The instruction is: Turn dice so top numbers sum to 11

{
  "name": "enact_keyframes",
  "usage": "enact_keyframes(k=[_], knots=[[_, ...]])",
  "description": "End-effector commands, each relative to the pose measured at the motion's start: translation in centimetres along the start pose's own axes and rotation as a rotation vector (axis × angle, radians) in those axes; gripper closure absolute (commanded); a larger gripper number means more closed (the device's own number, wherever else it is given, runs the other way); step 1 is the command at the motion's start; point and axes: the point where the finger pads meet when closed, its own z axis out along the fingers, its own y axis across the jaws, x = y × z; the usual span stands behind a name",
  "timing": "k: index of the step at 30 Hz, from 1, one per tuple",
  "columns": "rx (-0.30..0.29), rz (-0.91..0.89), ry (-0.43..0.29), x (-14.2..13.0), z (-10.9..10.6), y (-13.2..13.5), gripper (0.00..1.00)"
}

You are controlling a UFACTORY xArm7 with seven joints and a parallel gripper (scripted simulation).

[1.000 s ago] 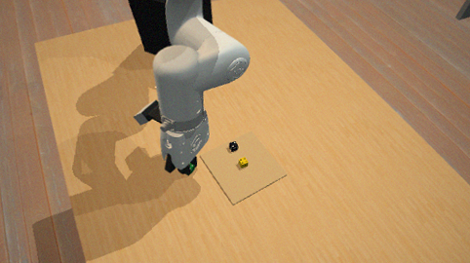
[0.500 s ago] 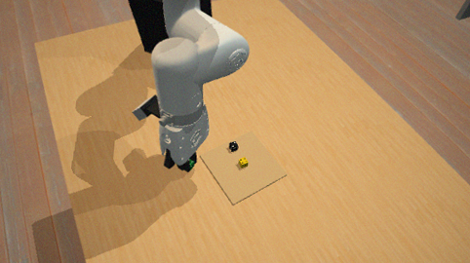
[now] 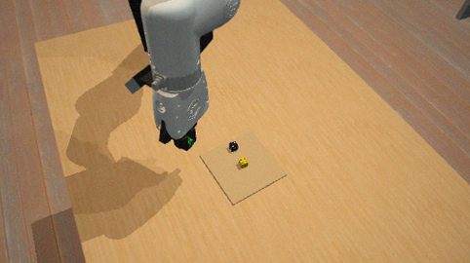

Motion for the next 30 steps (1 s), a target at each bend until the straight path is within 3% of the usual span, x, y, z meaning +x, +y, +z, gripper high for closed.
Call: enact_keyframes(k=[1,14,20,23,25,30], knots=[[-0.005,0.000,0.028,-0.1,-0.9,-0.1,0.89],[-0.007,-0.040,0.029,-0.4,-0.8,0.0,0.89],[-0.019,-0.314,0.031,-2.5,-0.5,1.3,0.89],[-0.021,-0.348,0.031,-2.8,-0.5,1.4,0.89],[-0.028,-0.507,0.031,-3.9,-0.4,2.2,0.89],[-0.035,-0.697,0.030,-5.3,-0.2,3.2,0.89]])
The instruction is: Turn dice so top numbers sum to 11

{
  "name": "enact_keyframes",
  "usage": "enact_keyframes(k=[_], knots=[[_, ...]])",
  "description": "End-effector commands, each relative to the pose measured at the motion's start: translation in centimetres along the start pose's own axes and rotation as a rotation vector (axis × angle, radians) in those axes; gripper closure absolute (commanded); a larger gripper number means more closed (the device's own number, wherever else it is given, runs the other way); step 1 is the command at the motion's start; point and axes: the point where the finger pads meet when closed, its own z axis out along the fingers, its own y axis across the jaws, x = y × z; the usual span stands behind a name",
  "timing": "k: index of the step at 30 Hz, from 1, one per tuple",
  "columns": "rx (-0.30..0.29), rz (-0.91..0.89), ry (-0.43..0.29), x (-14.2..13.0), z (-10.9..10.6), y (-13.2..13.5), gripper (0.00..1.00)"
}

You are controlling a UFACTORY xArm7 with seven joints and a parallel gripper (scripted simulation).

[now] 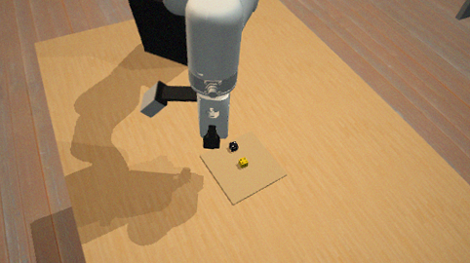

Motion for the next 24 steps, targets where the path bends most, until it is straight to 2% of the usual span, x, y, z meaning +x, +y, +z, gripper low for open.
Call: enact_keyframes(k=[1,7,8,10,12,15,24], knots=[[-0.001,-0.172,-0.006,-1.5,0.1,-0.1,0.89],[-0.005,-0.400,-0.005,-3.6,0.2,0.1,0.89],[-0.006,-0.481,-0.005,-4.3,0.2,0.2,0.89],[-0.006,-0.481,-0.005,-4.3,0.2,0.2,0.89],[-0.007,-0.629,-0.005,-5.7,0.3,0.5,0.89],[-0.008,-0.710,-0.005,-6.4,0.3,0.6,0.89],[-0.008,-1.137,-0.004,-10.2,0.4,1.5,0.89]])
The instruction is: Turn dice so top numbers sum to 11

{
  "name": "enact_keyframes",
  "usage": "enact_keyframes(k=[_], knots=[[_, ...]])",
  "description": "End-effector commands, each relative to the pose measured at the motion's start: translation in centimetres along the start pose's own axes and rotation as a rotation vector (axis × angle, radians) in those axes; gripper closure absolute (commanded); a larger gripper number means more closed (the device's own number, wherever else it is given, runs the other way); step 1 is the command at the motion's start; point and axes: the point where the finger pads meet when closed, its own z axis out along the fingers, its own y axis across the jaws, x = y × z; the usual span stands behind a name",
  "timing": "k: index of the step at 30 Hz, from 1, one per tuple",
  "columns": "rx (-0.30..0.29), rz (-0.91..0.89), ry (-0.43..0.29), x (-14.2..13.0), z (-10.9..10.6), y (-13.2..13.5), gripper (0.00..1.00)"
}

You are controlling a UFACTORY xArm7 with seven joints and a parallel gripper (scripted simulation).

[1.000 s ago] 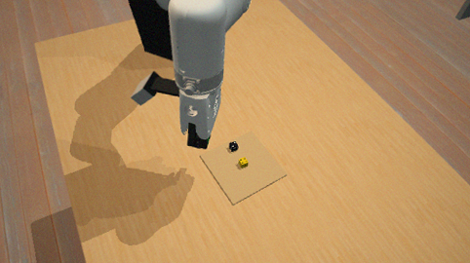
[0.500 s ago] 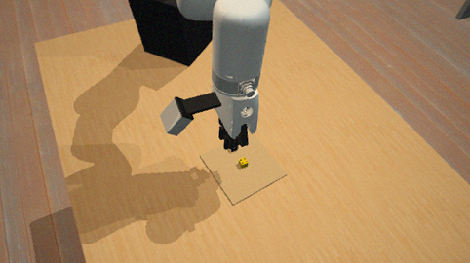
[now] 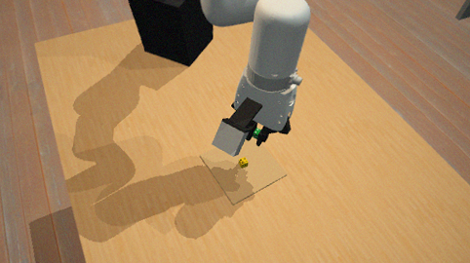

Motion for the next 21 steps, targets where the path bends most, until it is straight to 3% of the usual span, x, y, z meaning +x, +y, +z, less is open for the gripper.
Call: enact_keyframes(k=[1,4,5,18,21], knots=[[0.005,-0.174,-0.002,-1.1,0.0,-1.2,0.89],[0.005,-0.178,-0.002,-1.1,0.0,-1.2,0.89],[0.005,-0.328,0.000,-2.1,0.0,-2.1,0.89],[0.008,-0.847,0.013,-6.0,-0.1,-4.9,0.89],[0.008,-0.853,0.013,-6.0,-0.1,-5.0,0.89]])
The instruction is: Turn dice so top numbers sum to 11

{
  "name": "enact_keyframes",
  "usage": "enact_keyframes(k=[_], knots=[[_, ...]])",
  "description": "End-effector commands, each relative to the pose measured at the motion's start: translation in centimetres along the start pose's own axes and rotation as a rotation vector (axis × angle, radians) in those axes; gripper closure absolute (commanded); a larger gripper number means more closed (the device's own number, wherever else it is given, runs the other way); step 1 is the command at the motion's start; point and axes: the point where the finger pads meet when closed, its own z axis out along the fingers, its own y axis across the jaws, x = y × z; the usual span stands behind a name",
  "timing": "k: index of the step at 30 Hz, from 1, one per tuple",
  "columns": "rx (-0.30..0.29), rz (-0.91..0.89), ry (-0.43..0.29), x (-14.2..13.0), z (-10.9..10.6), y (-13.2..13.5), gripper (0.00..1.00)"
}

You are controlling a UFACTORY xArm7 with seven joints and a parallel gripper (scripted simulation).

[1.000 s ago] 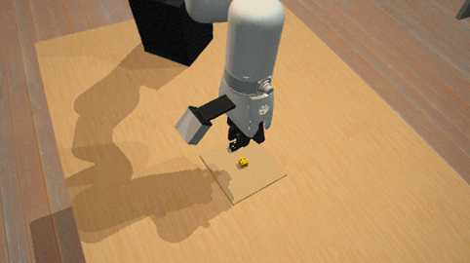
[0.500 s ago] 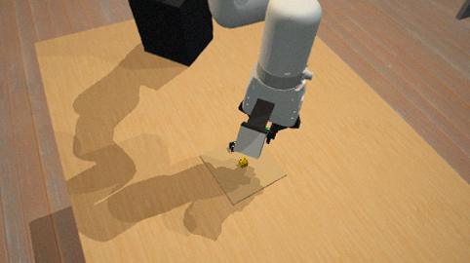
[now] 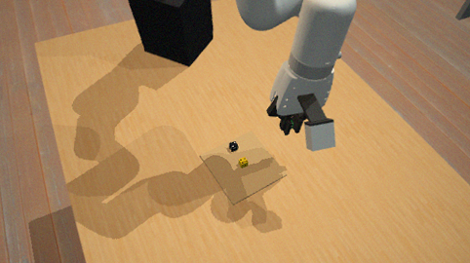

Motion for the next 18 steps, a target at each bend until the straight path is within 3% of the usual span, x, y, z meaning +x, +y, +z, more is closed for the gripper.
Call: enact_keyframes(k=[1,10,18], knots=[[0.005,-0.128,0.004,0.0,-0.1,-1.1,0.89],[0.004,-0.452,0.017,-0.6,-0.3,-4.0,0.89],[0.005,-0.469,0.023,-0.6,-0.3,-4.2,0.89]])
